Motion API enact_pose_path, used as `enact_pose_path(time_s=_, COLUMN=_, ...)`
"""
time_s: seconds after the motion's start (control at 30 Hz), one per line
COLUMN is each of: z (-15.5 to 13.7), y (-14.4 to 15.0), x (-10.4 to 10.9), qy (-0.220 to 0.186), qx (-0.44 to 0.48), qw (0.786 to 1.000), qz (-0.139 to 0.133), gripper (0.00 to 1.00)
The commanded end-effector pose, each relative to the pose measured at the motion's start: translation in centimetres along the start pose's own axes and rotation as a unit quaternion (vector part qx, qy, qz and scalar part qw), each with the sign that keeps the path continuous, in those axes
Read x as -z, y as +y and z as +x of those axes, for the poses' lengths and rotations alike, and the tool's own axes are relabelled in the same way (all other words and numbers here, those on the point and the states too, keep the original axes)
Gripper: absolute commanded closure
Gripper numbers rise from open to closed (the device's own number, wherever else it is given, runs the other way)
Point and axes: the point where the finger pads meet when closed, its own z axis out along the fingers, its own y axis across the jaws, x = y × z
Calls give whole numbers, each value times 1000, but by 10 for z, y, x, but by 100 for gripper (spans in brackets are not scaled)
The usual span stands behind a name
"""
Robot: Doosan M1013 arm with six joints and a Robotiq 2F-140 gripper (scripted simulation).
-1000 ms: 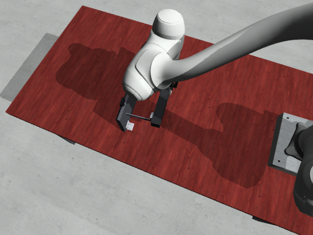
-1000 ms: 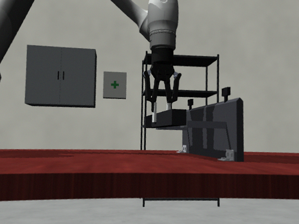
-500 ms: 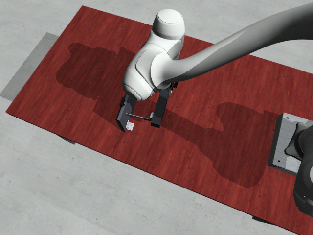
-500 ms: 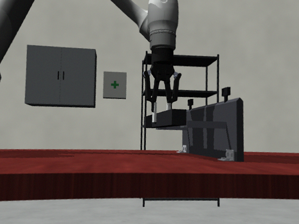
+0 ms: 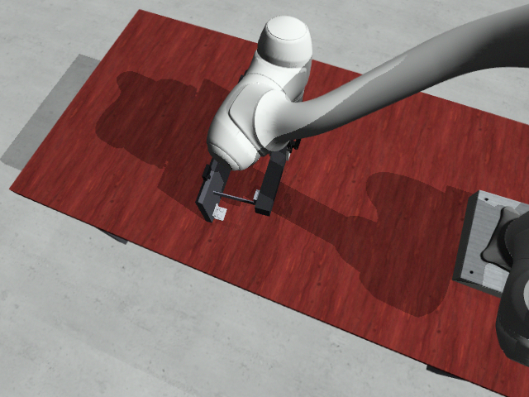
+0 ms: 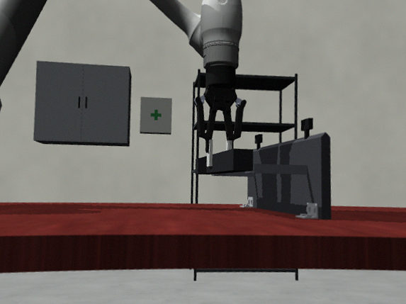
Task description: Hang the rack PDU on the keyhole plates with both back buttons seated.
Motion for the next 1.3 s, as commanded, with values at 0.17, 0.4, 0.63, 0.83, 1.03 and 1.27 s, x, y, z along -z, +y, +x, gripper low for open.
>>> enact_pose_path(time_s=0.17, z=0, y=0, x=-4, qy=0, qx=0, qw=1000, qz=0, gripper=100)
enact_pose_path(time_s=0.4, z=0, y=0, x=-7, qy=0, qx=0, qw=1000, qz=0, gripper=100)
enact_pose_path(time_s=0.63, z=0, y=0, x=-11, qy=0, qx=0, qw=1000, qz=0, gripper=100)
enact_pose_path(time_s=0.83, z=0, y=0, x=-13, qy=0, qx=0, qw=1000, qz=0, gripper=100)
enact_pose_path(time_s=1.03, z=0, y=0, x=-14, qy=0, qx=0, qw=1000, qz=0, gripper=100)
enact_pose_path(time_s=1.27, z=0, y=0, x=-14, qy=0, qx=0, qw=1000, qz=0, gripper=100)
